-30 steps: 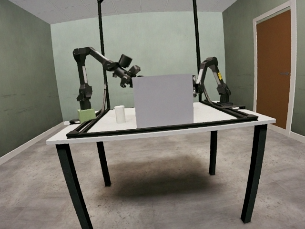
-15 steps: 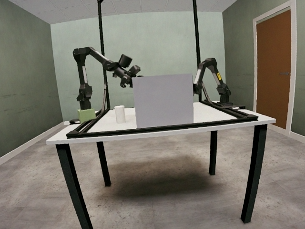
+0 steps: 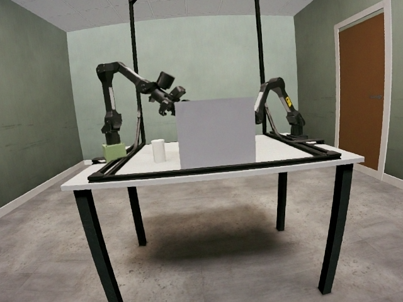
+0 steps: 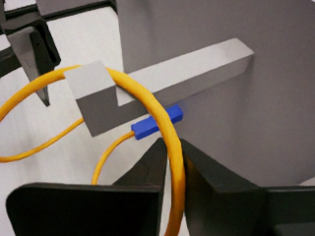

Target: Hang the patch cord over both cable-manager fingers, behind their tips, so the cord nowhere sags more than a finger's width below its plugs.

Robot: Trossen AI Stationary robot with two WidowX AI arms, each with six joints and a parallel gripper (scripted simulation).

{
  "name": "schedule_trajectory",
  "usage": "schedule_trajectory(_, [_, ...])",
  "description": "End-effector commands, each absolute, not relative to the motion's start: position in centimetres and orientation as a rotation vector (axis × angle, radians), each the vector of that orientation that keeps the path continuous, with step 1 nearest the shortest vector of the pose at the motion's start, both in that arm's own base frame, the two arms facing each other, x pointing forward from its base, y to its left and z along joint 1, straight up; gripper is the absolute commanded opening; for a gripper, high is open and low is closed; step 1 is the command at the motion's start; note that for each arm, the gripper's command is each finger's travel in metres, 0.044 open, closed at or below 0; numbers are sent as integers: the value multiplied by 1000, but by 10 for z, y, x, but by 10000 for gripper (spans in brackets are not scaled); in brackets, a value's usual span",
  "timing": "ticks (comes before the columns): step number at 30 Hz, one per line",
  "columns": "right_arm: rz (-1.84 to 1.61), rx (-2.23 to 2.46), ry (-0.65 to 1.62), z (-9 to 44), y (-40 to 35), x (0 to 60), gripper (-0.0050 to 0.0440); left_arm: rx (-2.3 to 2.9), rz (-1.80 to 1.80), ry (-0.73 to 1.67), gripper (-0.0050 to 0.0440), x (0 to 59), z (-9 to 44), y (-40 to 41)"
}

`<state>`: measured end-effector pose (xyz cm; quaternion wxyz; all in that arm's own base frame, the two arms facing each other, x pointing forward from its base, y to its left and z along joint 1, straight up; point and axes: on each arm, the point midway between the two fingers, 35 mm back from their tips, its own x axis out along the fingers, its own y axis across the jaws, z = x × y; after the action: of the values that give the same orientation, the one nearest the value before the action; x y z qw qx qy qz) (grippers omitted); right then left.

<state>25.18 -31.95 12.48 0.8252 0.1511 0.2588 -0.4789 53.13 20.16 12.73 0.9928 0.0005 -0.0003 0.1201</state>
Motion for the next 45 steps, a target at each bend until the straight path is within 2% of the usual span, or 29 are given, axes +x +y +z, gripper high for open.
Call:
schedule_trajectory(1, [-1018,314,531,132,-321,253,25,4,240,-20,440,541,136,201])
schedule_trajectory(45, [-1018,314,531,132,-321,253,25,4,239,-22,440,563,137,197])
